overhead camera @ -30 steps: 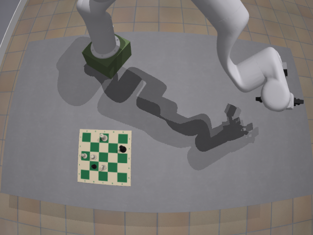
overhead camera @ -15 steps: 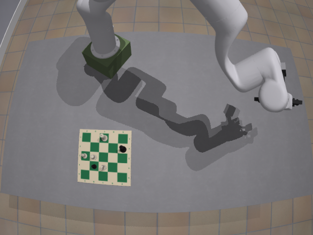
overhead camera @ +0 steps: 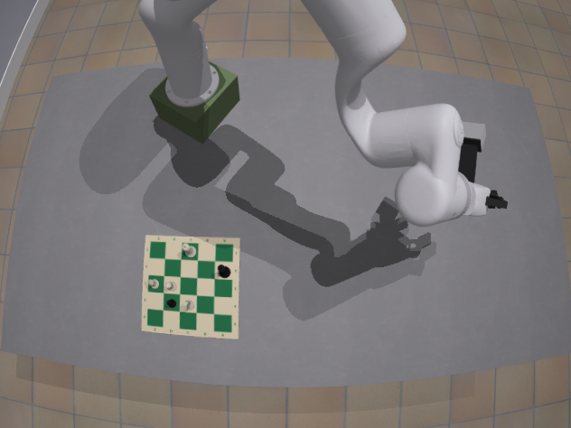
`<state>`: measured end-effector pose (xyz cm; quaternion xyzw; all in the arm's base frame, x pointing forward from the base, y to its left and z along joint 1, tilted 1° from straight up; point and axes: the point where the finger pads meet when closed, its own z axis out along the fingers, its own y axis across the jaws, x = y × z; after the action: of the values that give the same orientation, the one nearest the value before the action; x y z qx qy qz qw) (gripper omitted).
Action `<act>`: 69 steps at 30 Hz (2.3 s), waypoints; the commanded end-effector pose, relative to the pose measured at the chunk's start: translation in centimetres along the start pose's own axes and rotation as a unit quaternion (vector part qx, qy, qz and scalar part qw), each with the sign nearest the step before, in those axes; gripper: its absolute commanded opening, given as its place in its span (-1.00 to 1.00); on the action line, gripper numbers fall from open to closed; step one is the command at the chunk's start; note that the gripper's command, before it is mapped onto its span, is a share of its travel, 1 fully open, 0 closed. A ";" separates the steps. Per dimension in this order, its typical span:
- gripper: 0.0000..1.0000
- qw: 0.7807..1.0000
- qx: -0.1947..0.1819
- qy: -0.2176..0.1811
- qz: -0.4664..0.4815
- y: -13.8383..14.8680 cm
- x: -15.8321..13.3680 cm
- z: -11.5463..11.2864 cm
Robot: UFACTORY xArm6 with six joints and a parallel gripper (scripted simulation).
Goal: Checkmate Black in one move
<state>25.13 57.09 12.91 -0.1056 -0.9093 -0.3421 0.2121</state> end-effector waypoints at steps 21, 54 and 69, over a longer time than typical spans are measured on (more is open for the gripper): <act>1.00 0.978 -0.112 0.068 0.162 -16.0 -6.3 -12.7; 1.00 0.901 -0.225 0.141 0.345 -34.1 -13.8 -26.6; 1.00 0.855 -0.265 0.168 0.412 -41.5 -16.8 -32.3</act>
<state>35.26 7.35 3.59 -0.4520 -0.6317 -0.4616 0.4285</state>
